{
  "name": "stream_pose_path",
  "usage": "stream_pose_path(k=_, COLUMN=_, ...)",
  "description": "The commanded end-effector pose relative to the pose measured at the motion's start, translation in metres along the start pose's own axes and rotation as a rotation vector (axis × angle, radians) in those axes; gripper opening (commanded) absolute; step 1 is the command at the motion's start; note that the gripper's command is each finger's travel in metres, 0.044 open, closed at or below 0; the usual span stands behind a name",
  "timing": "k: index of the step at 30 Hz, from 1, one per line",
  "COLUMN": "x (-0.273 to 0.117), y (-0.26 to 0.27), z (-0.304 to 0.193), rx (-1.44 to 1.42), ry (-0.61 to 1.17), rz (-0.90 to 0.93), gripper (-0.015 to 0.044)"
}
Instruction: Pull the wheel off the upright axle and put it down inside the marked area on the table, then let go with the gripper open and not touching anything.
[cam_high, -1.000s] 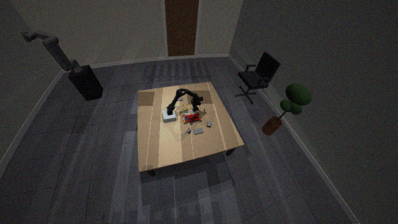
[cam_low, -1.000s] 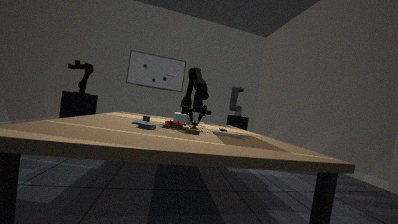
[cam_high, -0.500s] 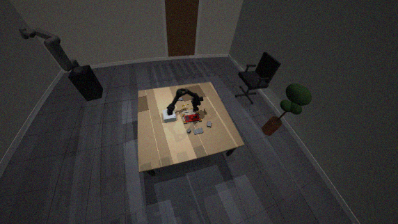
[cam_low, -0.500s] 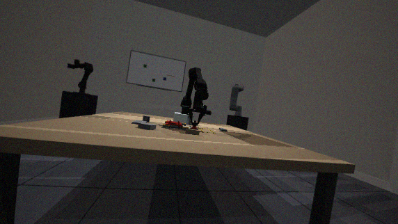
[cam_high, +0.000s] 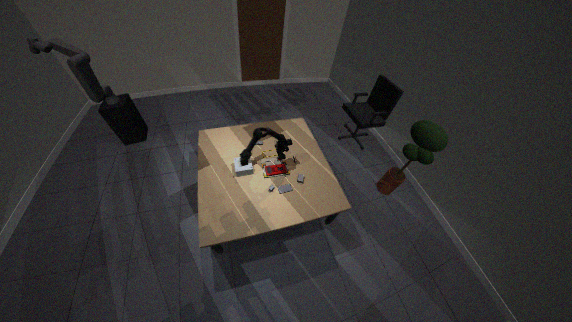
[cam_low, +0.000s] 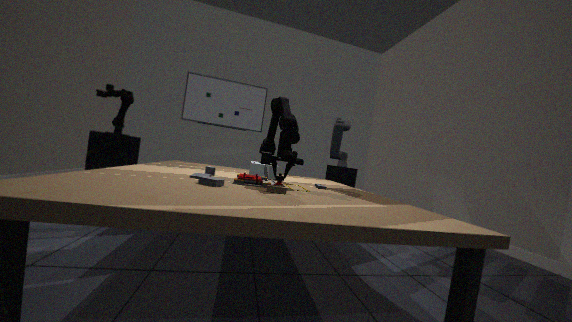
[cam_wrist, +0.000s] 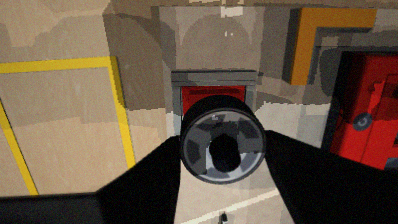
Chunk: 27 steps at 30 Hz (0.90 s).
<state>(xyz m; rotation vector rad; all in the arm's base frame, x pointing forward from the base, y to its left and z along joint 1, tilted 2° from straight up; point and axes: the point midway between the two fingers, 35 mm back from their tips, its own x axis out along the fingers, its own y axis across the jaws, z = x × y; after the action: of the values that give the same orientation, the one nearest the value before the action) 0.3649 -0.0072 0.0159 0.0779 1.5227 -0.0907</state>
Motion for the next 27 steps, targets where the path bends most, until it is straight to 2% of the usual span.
stream_pose_path(k=1, x=-0.0126, y=-0.0001, z=-0.0006, rx=0.002, ry=-0.011, rz=0.001, gripper=0.0)
stream_pose_path(k=27, x=-0.0212, y=-0.0001, z=-0.0007, rx=0.003, ry=-0.012, rz=0.002, gripper=0.0)
